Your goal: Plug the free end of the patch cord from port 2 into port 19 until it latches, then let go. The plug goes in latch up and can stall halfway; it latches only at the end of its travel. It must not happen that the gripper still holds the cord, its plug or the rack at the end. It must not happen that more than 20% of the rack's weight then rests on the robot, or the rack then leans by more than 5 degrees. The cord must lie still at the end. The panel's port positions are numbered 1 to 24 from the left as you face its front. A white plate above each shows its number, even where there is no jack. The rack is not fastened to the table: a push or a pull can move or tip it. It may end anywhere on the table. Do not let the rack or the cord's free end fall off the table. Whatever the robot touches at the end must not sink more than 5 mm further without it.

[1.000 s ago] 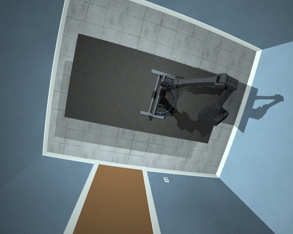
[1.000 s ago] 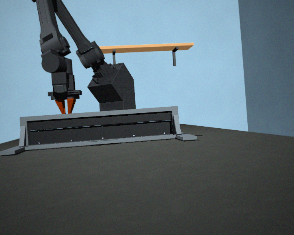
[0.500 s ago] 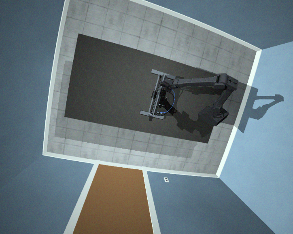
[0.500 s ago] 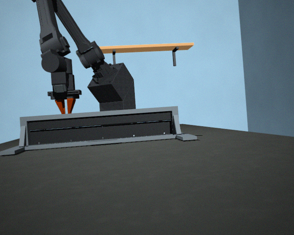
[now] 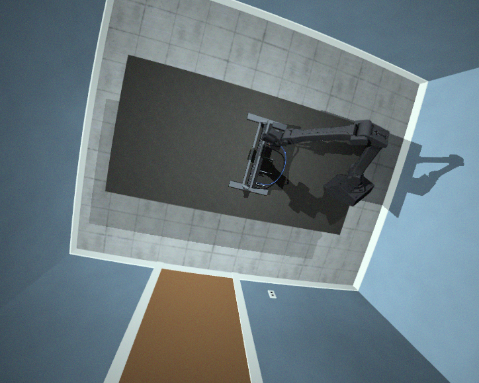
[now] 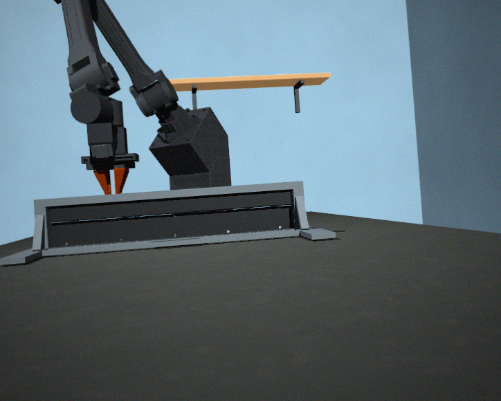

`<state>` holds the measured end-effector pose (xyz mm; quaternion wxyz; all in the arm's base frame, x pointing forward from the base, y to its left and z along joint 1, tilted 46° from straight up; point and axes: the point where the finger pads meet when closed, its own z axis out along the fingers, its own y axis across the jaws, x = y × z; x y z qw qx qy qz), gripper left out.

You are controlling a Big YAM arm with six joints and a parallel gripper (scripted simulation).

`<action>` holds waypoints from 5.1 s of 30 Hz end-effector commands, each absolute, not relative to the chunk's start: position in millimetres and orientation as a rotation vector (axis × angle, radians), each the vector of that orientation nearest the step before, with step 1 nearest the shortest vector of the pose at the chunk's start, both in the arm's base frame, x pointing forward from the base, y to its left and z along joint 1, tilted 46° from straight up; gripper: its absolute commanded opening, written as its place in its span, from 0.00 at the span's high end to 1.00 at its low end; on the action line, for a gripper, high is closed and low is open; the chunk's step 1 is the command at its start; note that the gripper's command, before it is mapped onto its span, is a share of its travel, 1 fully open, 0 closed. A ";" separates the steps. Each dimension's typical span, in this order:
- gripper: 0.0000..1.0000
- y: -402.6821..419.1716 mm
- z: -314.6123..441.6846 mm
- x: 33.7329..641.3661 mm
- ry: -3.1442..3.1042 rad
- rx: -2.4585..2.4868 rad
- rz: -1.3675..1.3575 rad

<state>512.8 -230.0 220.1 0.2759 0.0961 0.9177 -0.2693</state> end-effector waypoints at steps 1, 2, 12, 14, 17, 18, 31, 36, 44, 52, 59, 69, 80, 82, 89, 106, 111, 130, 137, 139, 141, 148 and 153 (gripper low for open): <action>1.00 -220.3 239.0 520.3 2.431 0.252 -0.716; 1.00 -220.2 239.0 520.4 2.431 0.252 -0.716; 1.00 -220.7 239.3 520.6 2.432 0.253 -0.716; 1.00 -220.6 239.4 520.9 2.432 0.253 -0.716; 1.00 -220.4 239.8 521.6 2.431 0.253 -0.716; 1.00 -220.3 240.0 521.8 2.430 0.253 -0.716; 1.00 -221.3 240.8 522.7 2.428 0.255 -0.717; 1.00 -221.1 241.6 523.6 2.427 0.255 -0.717; 1.00 -220.7 242.5 524.6 2.426 0.253 -0.716; 1.00 -221.7 243.1 525.2 2.425 0.254 -0.717; 1.00 -222.5 241.3 524.8 2.427 0.254 -0.718; 1.00 -223.3 237.3 523.2 2.435 0.254 -0.719; 1.00 -223.8 235.4 523.0 2.439 0.254 -0.719; 1.00 -224.0 234.7 523.0 2.440 0.254 -0.719; 1.00 -224.4 232.5 523.0 2.444 0.254 -0.719; 1.00 -226.3 228.8 521.0 2.451 0.255 -0.721; 1.00 -226.7 228.5 520.3 2.451 0.256 -0.722; 1.00 -229.4 223.6 517.4 2.459 0.258 -0.724; 1.00 -230.6 222.3 515.9 2.461 0.259 -0.725; 1.00 -230.8 222.4 515.5 2.461 0.260 -0.726; 1.00 -231.0 222.4 515.1 2.461 0.260 -0.726; 1.00 -231.6 221.9 514.0 2.461 0.261 -0.727; 1.00 -231.3 221.7 513.7 2.461 0.259 -0.727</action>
